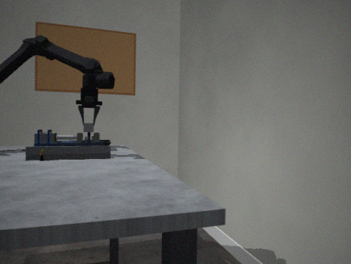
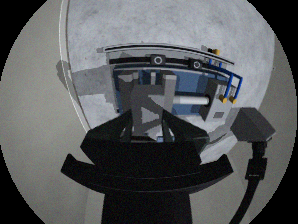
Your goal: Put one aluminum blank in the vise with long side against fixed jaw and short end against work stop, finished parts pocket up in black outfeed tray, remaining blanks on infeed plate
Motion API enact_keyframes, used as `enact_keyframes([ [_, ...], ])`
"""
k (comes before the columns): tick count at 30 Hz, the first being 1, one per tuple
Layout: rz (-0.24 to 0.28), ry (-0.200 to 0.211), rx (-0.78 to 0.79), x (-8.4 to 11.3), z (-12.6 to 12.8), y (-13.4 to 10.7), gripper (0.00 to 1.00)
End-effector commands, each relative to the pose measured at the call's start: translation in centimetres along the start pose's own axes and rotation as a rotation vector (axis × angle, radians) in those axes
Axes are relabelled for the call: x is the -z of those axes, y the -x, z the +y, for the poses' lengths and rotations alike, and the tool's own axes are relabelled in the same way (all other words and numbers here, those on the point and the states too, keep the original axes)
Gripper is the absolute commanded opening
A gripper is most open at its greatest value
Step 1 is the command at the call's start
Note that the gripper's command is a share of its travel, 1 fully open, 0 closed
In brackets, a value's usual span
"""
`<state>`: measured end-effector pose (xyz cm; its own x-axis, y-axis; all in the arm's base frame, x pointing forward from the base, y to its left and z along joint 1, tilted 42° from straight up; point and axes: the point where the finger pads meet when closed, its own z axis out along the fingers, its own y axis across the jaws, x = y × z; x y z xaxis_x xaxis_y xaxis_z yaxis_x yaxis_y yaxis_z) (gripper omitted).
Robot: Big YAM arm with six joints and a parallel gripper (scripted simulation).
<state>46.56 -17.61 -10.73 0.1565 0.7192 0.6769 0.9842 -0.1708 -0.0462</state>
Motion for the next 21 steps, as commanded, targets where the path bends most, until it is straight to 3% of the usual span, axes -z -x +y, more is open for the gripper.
enact_keyframes([
  [1,-0.015,0.03,0.017,0.7,1.33,0.09,0.0],
  [21,-0.017,0.033,0.019,0.8,1.47,0.09,0.0],
])
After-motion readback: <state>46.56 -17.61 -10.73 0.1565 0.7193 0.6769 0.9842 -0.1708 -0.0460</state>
